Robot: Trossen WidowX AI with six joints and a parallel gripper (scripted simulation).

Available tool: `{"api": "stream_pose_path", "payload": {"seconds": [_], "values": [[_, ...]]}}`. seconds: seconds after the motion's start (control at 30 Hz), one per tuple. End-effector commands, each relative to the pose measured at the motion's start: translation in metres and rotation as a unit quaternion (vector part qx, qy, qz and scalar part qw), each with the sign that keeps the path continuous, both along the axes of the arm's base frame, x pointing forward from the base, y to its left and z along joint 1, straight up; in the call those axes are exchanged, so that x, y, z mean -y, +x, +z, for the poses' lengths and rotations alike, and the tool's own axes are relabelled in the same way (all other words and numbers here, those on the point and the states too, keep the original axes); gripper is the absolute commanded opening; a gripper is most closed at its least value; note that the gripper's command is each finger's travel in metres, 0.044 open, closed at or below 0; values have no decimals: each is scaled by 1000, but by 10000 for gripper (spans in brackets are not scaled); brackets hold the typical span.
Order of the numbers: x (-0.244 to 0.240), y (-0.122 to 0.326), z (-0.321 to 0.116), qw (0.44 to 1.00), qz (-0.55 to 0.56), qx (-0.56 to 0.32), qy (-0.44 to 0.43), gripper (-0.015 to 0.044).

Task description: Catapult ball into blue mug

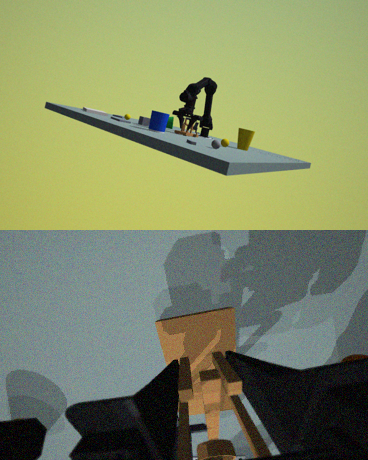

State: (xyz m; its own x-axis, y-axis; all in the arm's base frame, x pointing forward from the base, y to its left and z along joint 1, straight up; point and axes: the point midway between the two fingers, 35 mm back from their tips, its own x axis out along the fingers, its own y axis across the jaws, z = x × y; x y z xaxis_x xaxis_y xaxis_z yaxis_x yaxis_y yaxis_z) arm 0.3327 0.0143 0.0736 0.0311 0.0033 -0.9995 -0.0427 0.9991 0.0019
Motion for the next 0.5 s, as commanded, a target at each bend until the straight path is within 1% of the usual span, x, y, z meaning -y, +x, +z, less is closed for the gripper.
{"api": "stream_pose_path", "payload": {"seconds": [0.0,0.07,0.1,0.2,0.47], "values": [[0,0,9,1000,0,0,0,59],[0,0,32,1000,0,0,0,6],[0,-1,42,1000,0,0,0,0],[0,-1,50,1000,0,0,0,0],[0,0,40,1000,0,-1,0,0]]}}
